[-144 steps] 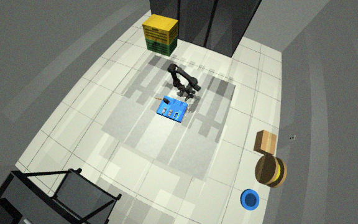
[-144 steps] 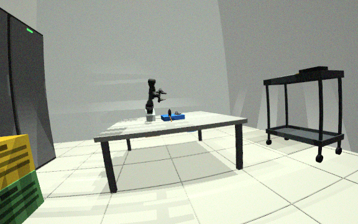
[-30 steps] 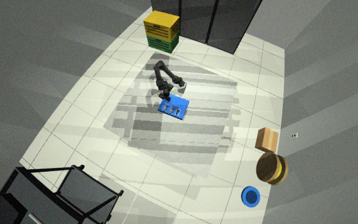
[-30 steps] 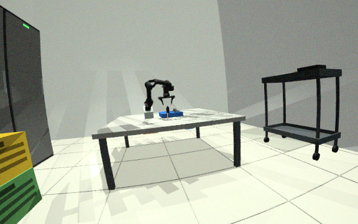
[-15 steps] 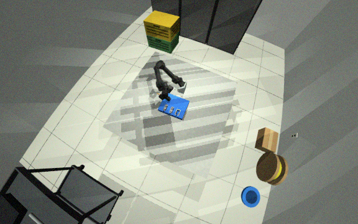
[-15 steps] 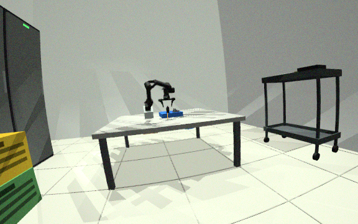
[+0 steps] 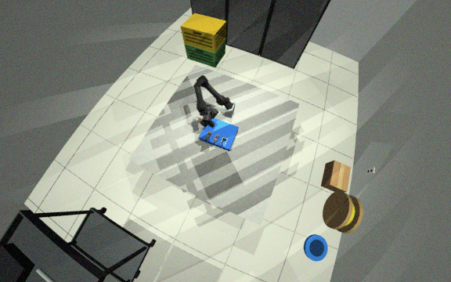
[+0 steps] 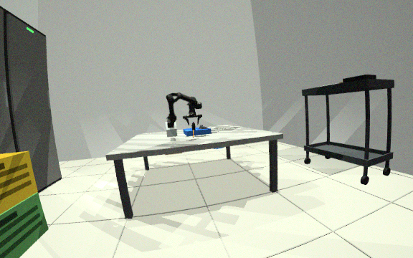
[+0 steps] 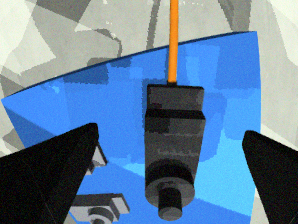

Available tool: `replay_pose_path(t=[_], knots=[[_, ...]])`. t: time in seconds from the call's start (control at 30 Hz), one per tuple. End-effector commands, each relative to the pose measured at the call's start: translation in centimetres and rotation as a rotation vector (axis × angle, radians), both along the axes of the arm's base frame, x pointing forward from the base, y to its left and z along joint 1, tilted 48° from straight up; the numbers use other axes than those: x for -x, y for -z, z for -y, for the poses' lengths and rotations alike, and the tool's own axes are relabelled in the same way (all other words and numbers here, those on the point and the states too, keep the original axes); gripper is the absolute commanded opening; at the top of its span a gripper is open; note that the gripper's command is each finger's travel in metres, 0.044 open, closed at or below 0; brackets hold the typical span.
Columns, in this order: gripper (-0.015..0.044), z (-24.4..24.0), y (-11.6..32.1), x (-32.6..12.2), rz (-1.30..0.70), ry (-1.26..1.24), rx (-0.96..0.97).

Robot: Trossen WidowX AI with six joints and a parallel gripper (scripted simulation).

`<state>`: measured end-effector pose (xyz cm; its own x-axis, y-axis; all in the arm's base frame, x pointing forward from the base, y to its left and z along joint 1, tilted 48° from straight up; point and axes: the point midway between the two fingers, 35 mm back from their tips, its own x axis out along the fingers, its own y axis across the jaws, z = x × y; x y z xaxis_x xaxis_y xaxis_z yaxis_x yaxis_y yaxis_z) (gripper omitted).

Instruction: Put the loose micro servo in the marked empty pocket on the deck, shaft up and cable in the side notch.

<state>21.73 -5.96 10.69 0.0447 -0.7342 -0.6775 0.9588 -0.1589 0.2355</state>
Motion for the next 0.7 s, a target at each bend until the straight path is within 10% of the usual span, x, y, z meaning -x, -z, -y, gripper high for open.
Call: replay_pose_path(t=[0.0,0.27,0.67], knots=[[0.0335,0.2,0.1,0.1,-0.002,-0.004,0.004],[0.0125,0.2,0.1,0.1,-0.002,-0.004,0.004],[0.0000,-0.9,-0.8,0.2,-0.003,-0.004,0.002]])
